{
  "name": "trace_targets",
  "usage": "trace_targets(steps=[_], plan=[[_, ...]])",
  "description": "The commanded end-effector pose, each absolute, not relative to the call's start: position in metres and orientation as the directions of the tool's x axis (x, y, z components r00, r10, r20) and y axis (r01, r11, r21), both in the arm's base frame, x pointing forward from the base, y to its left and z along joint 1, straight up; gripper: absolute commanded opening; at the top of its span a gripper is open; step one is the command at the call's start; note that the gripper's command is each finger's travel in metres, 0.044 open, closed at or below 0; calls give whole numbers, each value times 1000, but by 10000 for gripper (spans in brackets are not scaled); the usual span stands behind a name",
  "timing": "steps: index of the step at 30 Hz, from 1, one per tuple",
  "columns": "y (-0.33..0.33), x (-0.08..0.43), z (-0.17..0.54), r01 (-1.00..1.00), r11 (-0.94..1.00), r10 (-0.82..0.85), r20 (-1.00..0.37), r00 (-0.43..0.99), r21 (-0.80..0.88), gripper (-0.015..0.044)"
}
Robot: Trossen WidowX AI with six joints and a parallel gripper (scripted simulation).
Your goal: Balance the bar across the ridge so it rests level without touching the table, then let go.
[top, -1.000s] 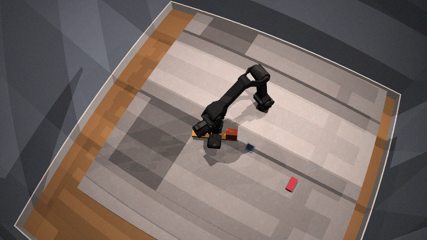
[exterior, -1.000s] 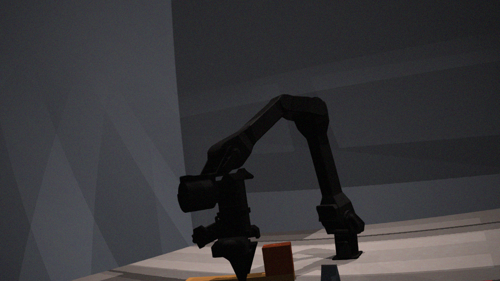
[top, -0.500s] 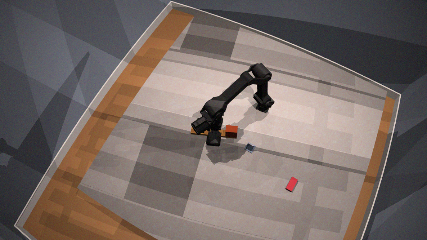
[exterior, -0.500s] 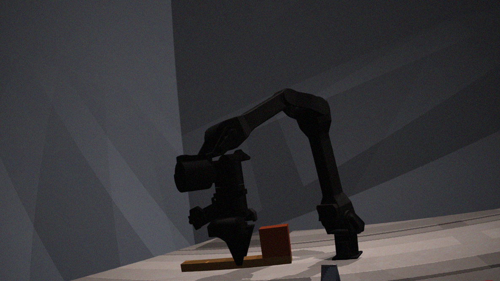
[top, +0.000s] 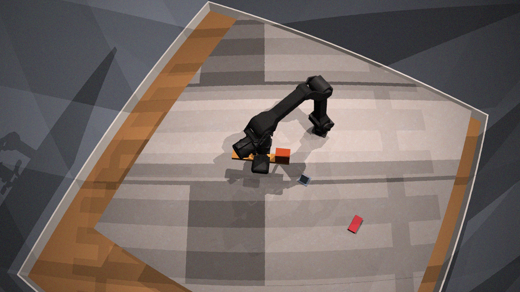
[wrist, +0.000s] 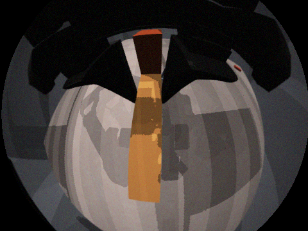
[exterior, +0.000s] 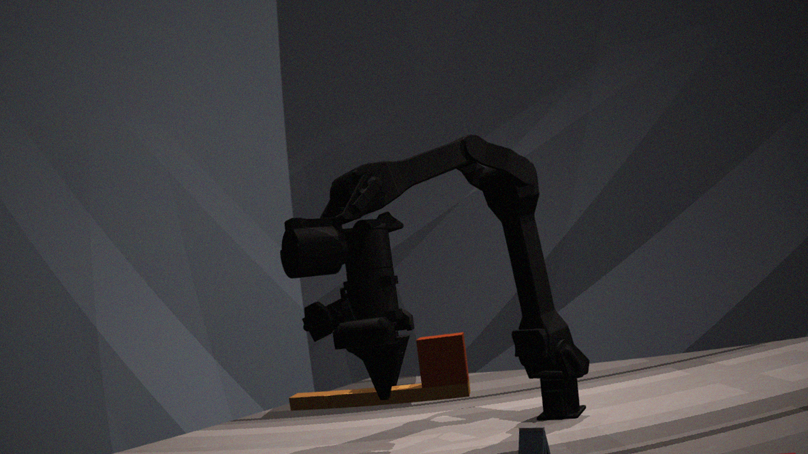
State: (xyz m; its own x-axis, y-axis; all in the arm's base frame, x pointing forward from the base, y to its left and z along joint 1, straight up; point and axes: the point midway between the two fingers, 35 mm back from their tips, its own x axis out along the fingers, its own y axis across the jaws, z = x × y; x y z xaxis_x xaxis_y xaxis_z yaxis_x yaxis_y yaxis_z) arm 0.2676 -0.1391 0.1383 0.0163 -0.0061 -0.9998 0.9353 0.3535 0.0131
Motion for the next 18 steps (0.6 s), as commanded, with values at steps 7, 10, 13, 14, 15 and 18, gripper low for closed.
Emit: trace_targets(steps=[7, 10, 13, 14, 15, 18], plan=[[-114, 271, 146, 858, 514, -10, -1000, 25, 16, 0], [-102, 272, 146, 811, 585, -9, -1000, 25, 15, 0], [-90, 272, 146, 757, 653, -8, -1000, 25, 13, 0], [-86, 272, 146, 738, 675, -8, -1000, 25, 13, 0], [-82, 273, 146, 718, 696, -7, -1000, 25, 13, 0], [-70, 273, 146, 655, 756, -6, -1000, 25, 11, 0]])
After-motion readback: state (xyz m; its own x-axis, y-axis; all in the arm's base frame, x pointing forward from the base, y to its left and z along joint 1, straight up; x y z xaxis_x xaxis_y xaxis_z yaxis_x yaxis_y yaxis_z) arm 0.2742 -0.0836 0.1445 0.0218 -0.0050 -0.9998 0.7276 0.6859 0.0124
